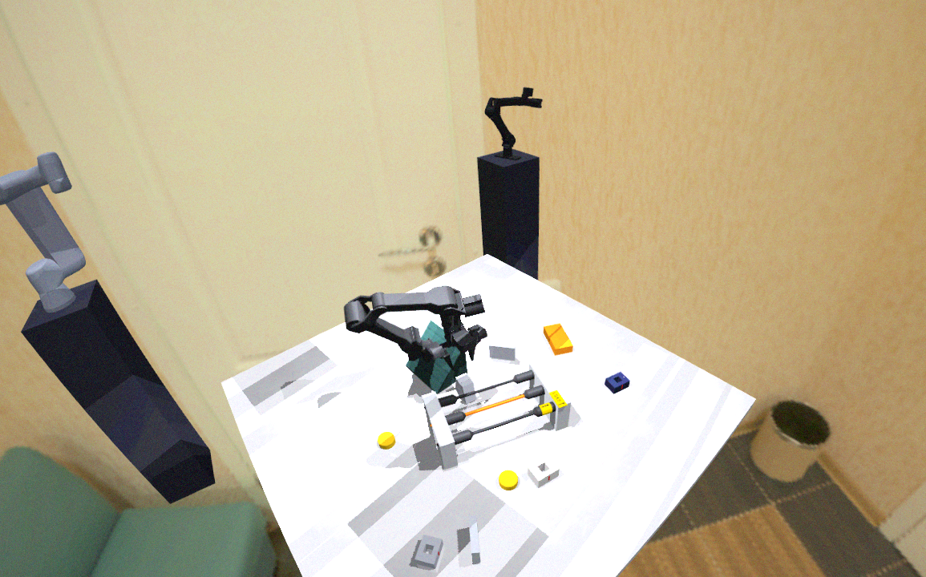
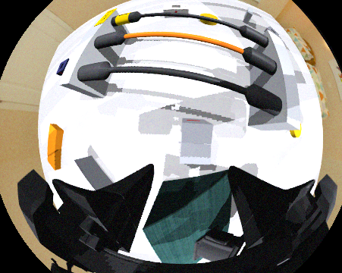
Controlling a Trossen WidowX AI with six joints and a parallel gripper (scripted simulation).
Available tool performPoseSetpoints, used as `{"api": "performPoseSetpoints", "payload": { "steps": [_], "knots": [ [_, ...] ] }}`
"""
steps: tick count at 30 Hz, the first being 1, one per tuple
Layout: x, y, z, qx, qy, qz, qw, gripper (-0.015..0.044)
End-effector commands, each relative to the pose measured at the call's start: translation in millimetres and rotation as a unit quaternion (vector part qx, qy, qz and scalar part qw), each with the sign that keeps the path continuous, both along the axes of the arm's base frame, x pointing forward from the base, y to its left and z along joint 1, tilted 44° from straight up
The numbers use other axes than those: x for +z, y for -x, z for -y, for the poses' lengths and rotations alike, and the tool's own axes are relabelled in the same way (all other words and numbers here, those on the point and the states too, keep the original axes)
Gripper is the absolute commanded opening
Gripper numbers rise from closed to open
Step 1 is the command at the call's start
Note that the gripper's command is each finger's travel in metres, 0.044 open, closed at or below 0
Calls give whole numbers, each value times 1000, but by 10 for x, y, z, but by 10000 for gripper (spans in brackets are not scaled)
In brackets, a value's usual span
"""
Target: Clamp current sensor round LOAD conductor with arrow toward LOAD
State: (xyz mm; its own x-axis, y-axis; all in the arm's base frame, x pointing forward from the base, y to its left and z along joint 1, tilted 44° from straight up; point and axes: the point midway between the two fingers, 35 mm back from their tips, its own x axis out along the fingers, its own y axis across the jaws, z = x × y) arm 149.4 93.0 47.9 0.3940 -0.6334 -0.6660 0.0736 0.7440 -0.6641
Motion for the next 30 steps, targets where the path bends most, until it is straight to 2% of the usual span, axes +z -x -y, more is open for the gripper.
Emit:
{"api": "performPoseSetpoints", "payload": {
  "steps": [1, 4, 7, 10, 13, 15, 30],
  "knots": [
    [48, 28, -10, -34, -10, 16, 999, 320],
    [68, -29, -17, -158, -65, 99, 980, 320],
    [89, -93, -19, -286, -115, 188, 933, 320],
    [112, -161, -17, -406, -154, 275, 858, 320],
    [135, -232, -10, -514, -183, 358, 758, 320],
    [145, -264, -5, -556, -192, 393, 707, 320],
    [3, -310, 113, -561, -193, 397, 700, 320]
  ]
}}
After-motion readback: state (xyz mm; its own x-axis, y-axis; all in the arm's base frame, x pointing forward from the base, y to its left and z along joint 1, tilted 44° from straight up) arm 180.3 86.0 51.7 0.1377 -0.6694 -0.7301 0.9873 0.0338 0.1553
